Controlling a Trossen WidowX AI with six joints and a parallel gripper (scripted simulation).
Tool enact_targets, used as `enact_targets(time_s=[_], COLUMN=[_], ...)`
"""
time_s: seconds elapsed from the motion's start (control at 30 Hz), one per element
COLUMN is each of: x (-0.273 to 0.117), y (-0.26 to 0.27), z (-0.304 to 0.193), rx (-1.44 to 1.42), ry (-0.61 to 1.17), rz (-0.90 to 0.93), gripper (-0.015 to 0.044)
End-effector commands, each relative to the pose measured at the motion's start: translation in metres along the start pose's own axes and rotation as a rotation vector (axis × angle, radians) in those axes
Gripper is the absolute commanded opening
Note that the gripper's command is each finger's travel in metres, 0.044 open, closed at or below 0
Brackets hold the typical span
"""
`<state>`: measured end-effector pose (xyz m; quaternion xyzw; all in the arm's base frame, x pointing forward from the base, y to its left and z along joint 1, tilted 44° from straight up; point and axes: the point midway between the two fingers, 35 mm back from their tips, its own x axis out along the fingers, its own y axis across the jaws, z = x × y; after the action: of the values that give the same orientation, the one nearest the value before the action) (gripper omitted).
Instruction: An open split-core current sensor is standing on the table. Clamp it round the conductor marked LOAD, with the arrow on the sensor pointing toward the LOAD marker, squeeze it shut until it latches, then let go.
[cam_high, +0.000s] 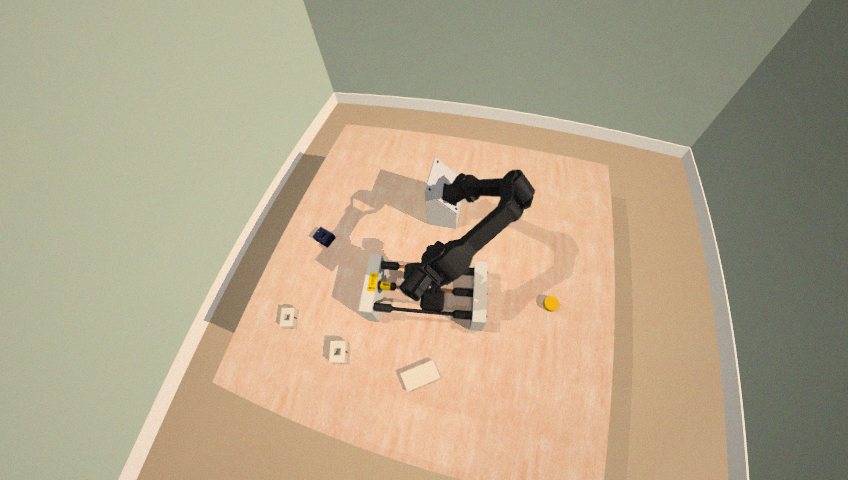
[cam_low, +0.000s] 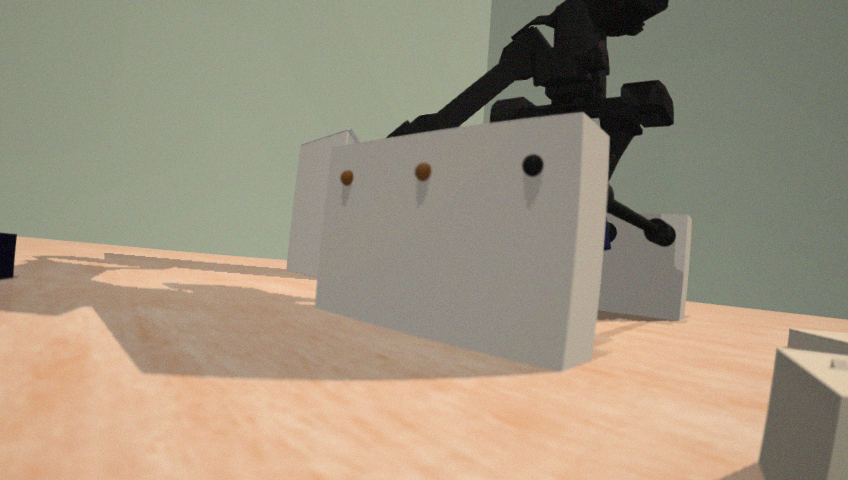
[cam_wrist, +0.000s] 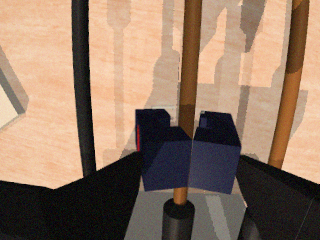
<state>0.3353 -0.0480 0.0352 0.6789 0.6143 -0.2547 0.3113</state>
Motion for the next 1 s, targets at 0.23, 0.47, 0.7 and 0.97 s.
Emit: enact_targets(time_s=[0.23,0.47,0.7,0.97], x=[-0.001,-0.001,-0.001,0.034], y=[0.001,0.001,0.001,0.000], z=[0.000,0.000,0.000,0.000], rx=[-0.002,-0.002,-0.002,0.006], ry=[-0.002,-0.002,-0.002,0.006], rz=[0.003,0.003,0.003,-0.010], gripper=[0.0236,0.0420,0.0440,0.0440])
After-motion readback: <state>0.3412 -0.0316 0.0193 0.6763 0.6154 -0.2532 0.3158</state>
